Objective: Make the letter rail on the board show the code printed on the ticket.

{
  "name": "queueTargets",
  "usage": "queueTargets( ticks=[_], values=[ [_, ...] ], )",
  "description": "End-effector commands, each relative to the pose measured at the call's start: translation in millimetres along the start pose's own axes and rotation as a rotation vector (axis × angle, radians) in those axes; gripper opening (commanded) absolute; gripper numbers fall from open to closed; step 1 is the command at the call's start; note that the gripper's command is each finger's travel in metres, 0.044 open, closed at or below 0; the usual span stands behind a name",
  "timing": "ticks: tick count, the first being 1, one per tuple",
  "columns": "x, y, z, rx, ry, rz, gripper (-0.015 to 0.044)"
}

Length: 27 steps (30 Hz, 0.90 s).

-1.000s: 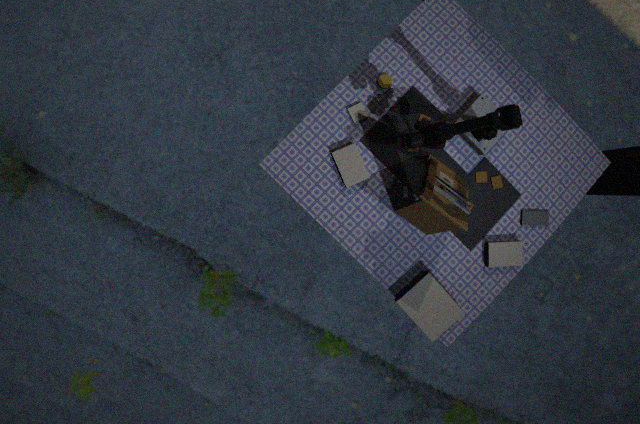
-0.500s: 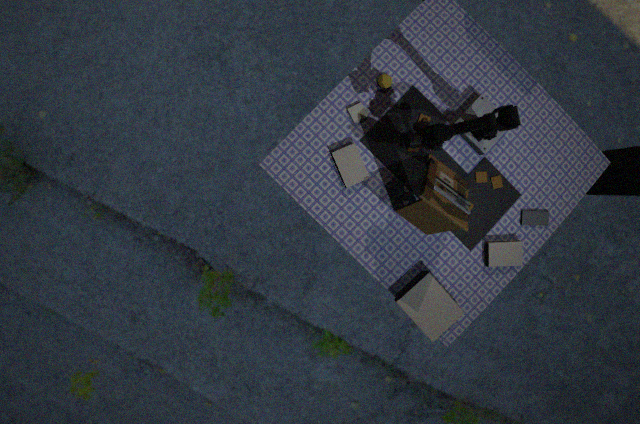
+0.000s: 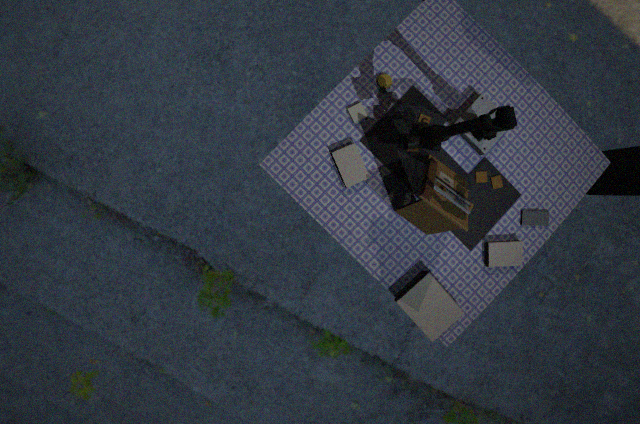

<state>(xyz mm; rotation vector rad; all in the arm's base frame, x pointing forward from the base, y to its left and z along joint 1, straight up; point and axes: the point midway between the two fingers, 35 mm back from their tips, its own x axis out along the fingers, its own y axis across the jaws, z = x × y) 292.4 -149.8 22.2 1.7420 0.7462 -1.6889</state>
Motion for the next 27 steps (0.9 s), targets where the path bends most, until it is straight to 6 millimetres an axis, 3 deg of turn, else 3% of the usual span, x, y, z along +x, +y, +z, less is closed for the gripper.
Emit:
queueTargets(
  ticks=[1,27],
  values=[
    [1.7,-0.9,1.4,0.002,-0.006,-0.002,0.0340],
    [10.0,-0.8,1.4,0.002,-0.006,-0.002,0.0340]
  ],
)
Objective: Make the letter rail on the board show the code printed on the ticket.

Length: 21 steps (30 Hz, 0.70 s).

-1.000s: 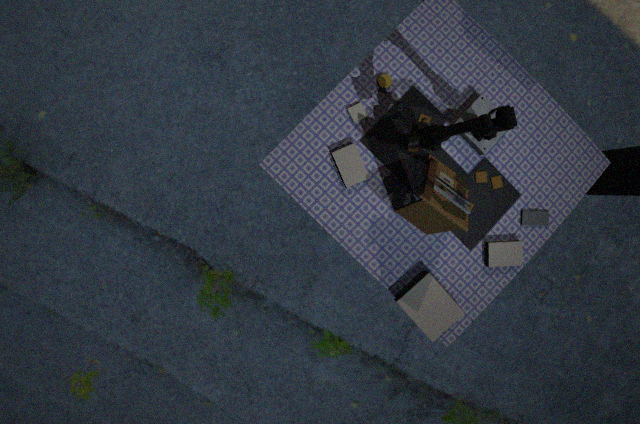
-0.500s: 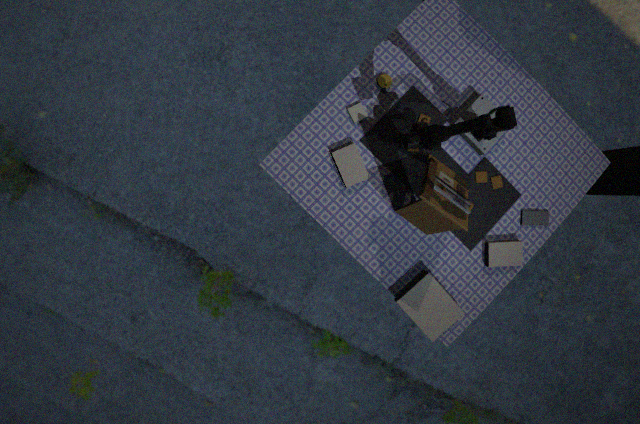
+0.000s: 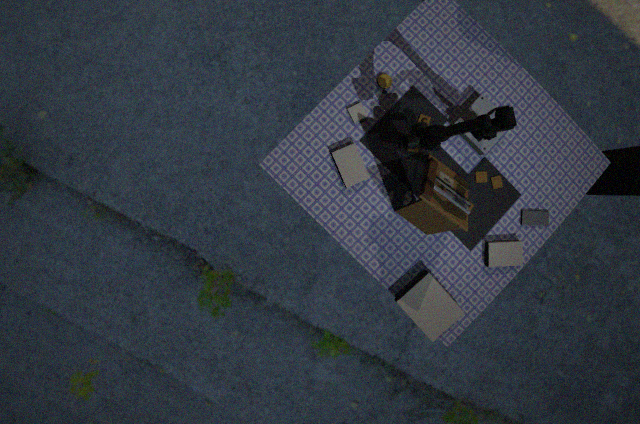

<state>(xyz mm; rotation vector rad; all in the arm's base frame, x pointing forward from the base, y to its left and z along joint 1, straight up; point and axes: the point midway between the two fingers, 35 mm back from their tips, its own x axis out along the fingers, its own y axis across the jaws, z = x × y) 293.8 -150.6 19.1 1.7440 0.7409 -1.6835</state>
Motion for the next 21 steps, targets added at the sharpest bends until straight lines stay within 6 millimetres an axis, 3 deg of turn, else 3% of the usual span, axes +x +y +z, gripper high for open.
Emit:
queueTargets(
  ticks=[1,21],
  values=[
    [8.4,-2.4,1.7,0.002,-0.008,-0.009,0.0340],
    [17.2,-2.7,1.8,0.002,-0.008,-0.009,0.0340]
  ],
)
